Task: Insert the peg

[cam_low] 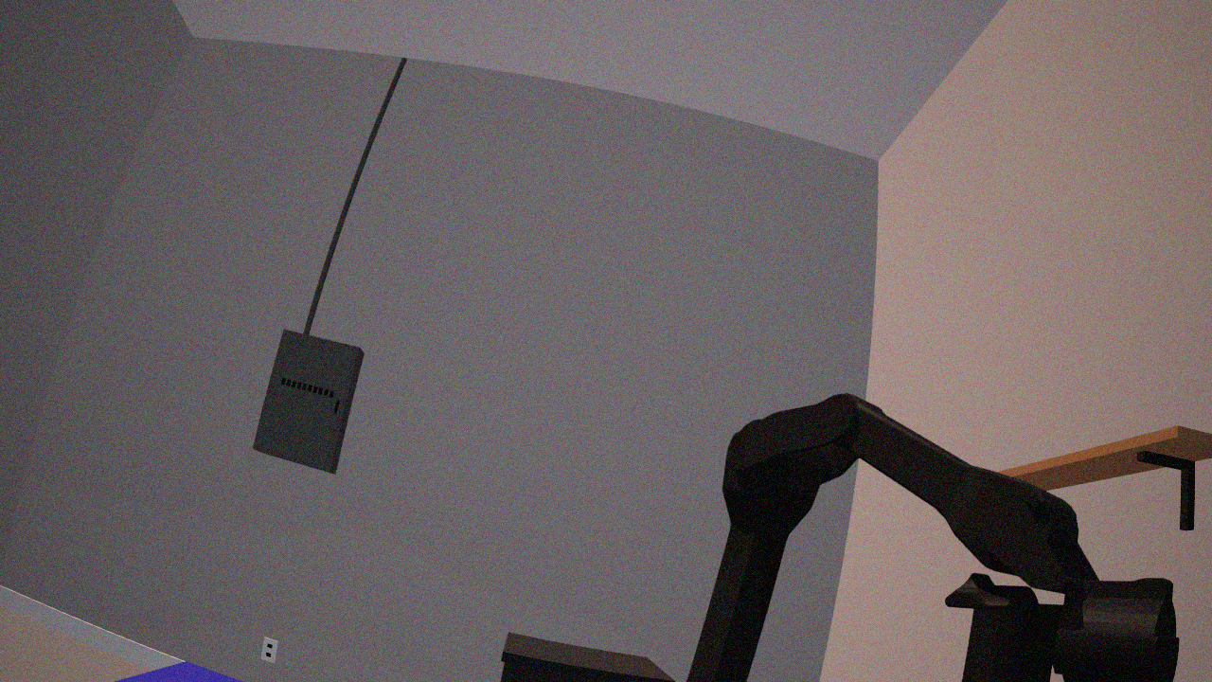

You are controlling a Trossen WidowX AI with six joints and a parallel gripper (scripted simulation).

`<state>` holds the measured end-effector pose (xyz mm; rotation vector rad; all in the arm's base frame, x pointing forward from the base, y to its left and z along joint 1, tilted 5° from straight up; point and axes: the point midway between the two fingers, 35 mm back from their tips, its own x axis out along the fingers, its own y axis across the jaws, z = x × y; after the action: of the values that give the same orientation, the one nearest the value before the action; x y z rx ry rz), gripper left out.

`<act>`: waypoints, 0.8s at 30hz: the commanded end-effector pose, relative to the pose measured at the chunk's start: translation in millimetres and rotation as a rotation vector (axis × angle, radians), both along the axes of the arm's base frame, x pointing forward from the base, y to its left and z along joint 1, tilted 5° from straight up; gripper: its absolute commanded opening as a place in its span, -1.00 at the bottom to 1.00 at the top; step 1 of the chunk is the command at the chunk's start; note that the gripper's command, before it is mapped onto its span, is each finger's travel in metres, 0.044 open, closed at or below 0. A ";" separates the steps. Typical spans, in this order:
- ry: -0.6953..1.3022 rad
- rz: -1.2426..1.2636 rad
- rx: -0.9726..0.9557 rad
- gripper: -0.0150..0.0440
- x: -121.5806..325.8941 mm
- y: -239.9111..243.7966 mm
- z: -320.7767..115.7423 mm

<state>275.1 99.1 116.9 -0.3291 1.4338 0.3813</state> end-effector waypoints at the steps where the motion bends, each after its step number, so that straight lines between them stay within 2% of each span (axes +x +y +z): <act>1: -0.023 -0.018 0.007 -0.49 2.3 -3.0 0.9; 24: -0.139 -0.100 0.060 -0.49 15.5 -19.1 -6.5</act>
<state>288.9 82.3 110.2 -0.2505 1.3183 0.3214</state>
